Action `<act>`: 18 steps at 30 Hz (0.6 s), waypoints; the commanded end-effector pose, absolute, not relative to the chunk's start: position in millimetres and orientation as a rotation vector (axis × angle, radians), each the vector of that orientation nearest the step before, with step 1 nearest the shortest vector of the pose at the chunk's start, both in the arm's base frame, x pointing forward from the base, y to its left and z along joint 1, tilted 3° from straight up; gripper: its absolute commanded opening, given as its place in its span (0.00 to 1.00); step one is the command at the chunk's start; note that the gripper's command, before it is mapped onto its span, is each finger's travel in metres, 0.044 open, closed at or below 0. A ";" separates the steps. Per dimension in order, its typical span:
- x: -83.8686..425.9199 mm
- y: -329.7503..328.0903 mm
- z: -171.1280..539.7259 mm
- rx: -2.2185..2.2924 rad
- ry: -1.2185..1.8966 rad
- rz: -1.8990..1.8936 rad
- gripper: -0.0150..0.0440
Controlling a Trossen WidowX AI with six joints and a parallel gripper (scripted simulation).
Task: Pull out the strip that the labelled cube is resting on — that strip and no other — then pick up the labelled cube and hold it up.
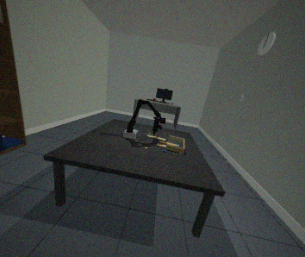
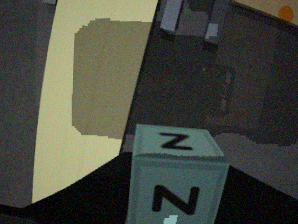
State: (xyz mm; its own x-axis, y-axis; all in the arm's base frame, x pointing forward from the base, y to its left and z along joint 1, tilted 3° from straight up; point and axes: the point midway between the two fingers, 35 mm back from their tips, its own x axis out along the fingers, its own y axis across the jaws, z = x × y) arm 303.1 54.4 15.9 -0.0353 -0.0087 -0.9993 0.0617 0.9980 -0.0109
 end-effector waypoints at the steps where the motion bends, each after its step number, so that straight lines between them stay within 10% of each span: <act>1: 301.9 53.8 27.3 0.040 1.595 -0.057 0.25; 18: 302.2 54.0 52.8 0.040 1.595 -0.056 0.25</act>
State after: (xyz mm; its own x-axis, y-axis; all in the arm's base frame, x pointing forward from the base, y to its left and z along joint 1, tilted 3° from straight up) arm 301.4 54.2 51.1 -0.0292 -0.0077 -0.9995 0.0612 0.9981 -0.0095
